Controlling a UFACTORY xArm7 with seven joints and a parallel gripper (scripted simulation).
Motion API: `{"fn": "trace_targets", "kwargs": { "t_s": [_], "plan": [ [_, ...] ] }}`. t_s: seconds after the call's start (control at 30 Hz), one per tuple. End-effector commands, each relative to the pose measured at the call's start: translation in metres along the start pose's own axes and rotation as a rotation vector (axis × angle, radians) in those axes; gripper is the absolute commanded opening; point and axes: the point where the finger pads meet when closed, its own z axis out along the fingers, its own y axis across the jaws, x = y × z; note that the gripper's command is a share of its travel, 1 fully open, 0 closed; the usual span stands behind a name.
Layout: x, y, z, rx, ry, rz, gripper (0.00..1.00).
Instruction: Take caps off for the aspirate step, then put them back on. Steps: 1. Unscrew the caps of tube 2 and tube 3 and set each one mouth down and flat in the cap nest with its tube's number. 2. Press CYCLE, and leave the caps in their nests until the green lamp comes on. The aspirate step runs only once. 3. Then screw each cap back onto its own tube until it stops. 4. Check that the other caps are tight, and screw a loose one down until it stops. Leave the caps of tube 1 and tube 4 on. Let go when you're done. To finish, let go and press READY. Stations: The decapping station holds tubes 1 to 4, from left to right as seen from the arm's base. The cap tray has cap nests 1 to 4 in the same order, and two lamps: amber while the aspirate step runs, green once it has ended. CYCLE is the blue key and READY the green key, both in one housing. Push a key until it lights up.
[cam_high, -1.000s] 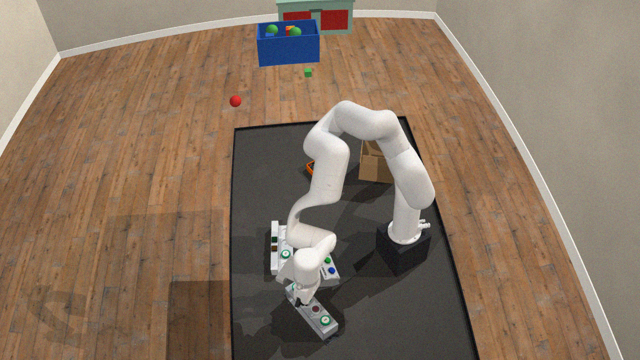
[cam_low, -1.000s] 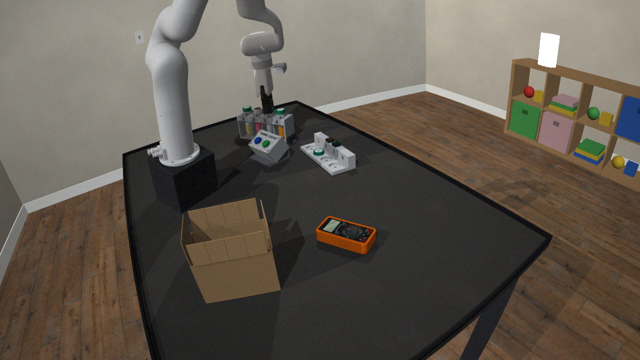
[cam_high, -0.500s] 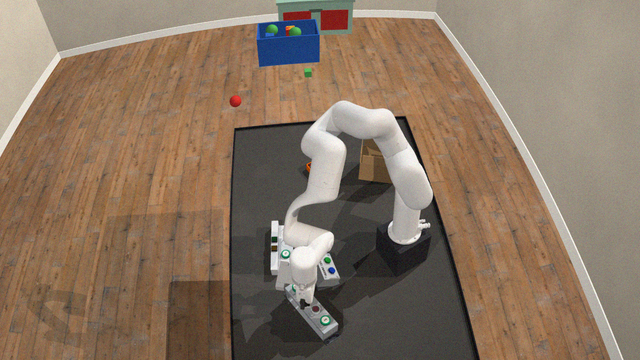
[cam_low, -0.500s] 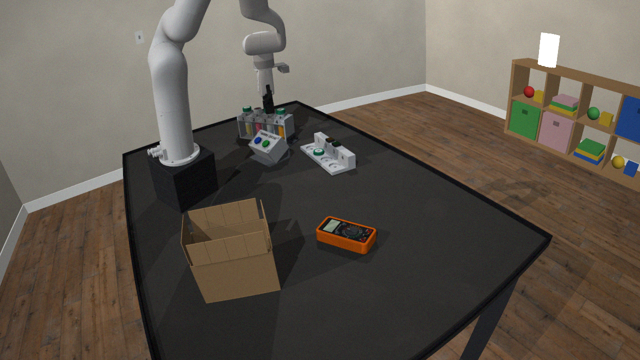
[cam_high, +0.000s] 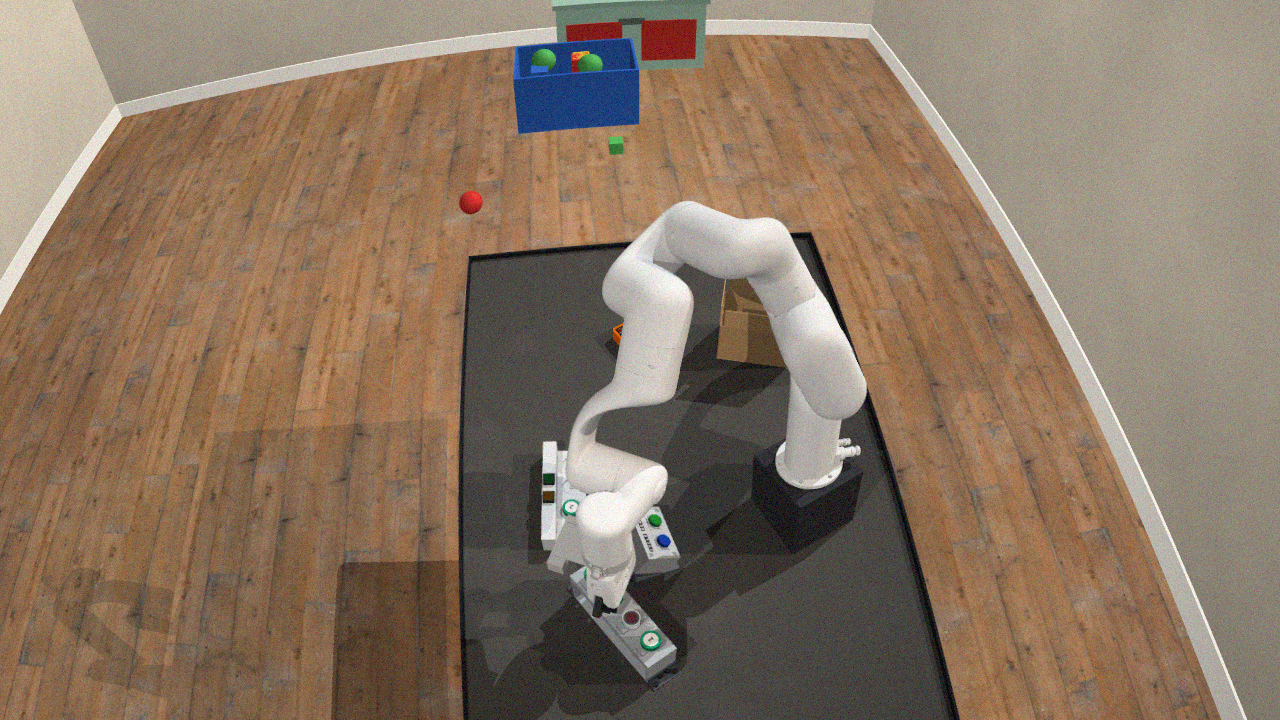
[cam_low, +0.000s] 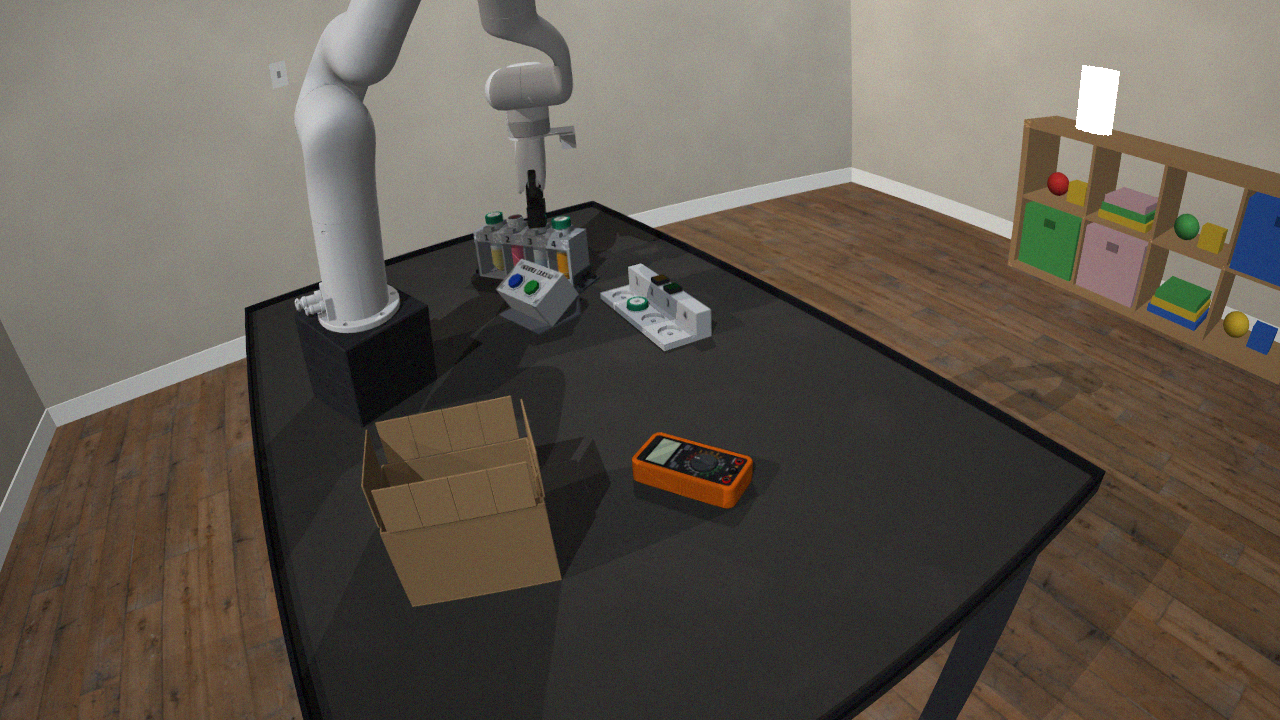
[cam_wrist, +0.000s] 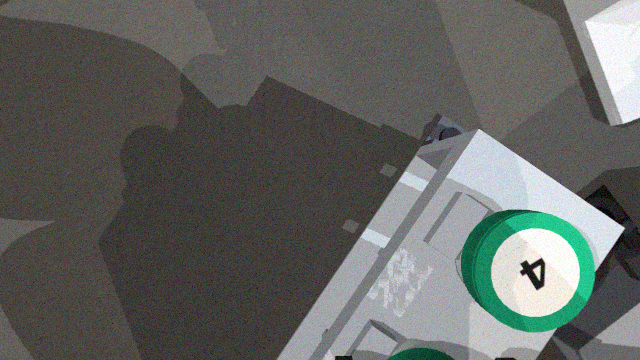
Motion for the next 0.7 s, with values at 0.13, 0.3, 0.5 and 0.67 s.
{"fn": "trace_targets", "kwargs": {
  "t_s": [0.13, 0.3, 0.5, 0.67],
  "plan": [
    [0.0006, -0.0015, -0.0014, 0.006, 0.016, 0.476, 0.46],
    [0.0006, -0.0015, -0.0014, 0.007, 0.015, 0.622, 0.46],
    [0.0006, -0.0015, -0.0015, 0.01, 0.013, 0.957, 0.46],
    [0.0006, -0.0015, -0.0015, 0.012, 0.012, 1.2, 0.46]
  ]
}}
